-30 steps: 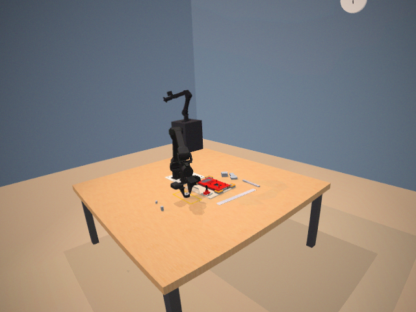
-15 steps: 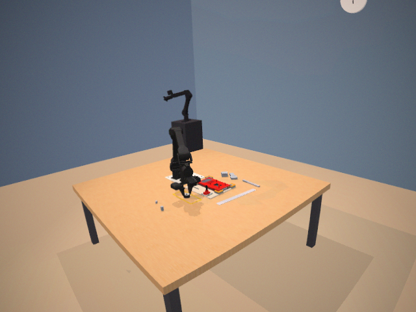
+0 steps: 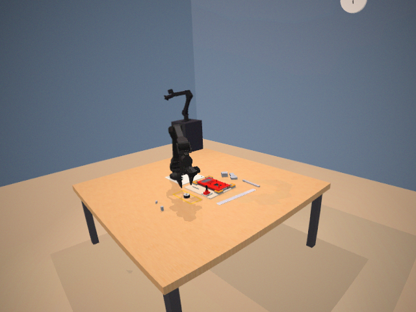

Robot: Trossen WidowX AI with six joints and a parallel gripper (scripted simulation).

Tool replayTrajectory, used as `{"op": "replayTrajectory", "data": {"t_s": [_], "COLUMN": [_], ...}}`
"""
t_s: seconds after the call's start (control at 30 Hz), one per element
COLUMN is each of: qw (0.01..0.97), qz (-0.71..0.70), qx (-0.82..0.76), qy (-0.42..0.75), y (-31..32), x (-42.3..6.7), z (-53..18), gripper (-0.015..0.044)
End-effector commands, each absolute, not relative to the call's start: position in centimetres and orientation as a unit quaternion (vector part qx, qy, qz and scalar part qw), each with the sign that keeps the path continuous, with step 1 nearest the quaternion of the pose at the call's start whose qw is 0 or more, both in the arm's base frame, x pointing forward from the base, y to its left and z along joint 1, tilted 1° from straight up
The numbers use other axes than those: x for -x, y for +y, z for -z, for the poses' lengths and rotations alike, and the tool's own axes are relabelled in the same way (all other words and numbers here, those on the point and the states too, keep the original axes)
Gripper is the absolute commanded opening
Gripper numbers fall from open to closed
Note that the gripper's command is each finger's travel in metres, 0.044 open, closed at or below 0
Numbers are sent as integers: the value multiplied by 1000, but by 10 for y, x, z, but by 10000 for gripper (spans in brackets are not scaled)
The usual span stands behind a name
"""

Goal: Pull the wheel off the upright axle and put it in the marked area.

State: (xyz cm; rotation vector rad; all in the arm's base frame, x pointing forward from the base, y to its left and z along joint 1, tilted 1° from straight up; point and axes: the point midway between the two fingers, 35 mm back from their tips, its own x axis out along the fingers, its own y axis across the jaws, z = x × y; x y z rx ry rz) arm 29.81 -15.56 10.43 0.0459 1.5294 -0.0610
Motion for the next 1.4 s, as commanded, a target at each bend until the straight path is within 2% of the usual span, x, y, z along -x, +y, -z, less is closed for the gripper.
{"op": "replayTrajectory", "data": {"t_s": [0.0, 0.07, 0.23, 1.37], "qw": [715, 713, 710, 710], "qz": [25, 24, 23, 23], "qx": [-23, -23, -24, -24], "qy": [699, 700, 704, 704], "y": [-144, -133, -115, -115], "x": [-275, -255, -219, -219], "z": [-117, -130, -148, -148], "gripper": [405, 440, 440, 440]}}
